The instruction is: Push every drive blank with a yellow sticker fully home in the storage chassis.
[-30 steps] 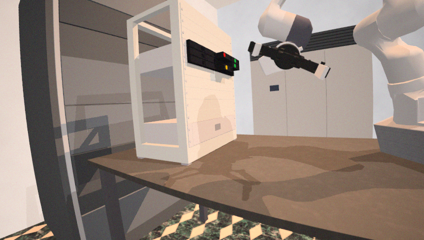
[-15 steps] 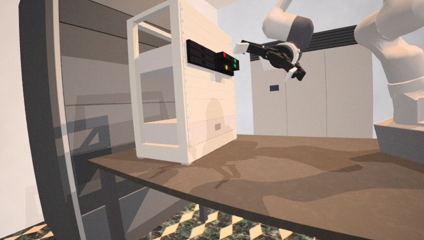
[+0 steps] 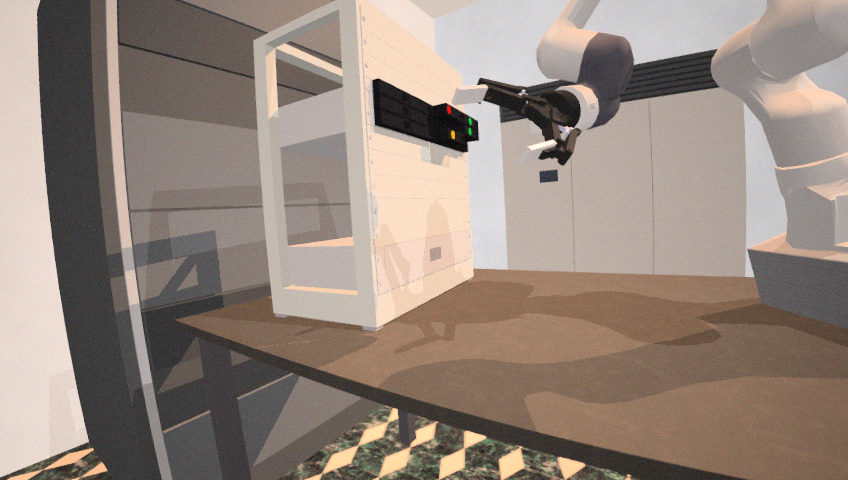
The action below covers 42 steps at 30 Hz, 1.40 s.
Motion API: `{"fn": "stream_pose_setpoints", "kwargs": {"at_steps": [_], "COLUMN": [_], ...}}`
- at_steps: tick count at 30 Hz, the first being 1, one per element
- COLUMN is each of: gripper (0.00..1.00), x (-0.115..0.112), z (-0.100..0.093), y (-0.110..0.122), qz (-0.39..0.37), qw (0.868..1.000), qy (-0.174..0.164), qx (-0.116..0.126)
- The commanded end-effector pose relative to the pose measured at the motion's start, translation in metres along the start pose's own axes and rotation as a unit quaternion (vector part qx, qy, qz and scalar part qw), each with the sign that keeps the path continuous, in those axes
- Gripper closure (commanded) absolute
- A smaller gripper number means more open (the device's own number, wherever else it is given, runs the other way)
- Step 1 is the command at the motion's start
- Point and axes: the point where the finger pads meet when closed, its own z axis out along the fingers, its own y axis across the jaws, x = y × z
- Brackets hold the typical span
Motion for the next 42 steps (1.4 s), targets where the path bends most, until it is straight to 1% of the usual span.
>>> {"fn": "stream_pose_setpoints", "kwargs": {"at_steps": [1,2,4,5,8,11,18,19,26,28,35,42], "gripper": [0.0,0.0,0.0,0.0,0.0,0.0,0.0,0.0,0.0,0.0,0.0,0.0], "x": [0.018,0.018,0.027,0.027,0.039,0.039,0.065,0.065,0.085,0.085,0.101,0.113], "z": [-0.014,-0.014,-0.024,-0.024,-0.04,-0.04,-0.079,-0.079,-0.119,-0.119,-0.158,-0.194], "y": [-0.019,-0.019,-0.03,-0.03,-0.046,-0.046,-0.078,-0.078,-0.103,-0.103,-0.121,-0.135], "qz": [-0.058,-0.058,-0.07,-0.07,-0.088,-0.088,-0.126,-0.126,-0.157,-0.157,-0.182,-0.202], "qw": [0.997,0.997,0.995,0.995,0.99,0.99,0.973,0.973,0.951,0.951,0.927,0.902], "qy": [0.032,0.032,0.05,0.05,0.077,0.077,0.14,0.14,0.199,0.199,0.254,0.303], "qx": [0.037,0.037,0.056,0.056,0.082,0.082,0.134,0.134,0.175,0.175,0.207,0.232]}}
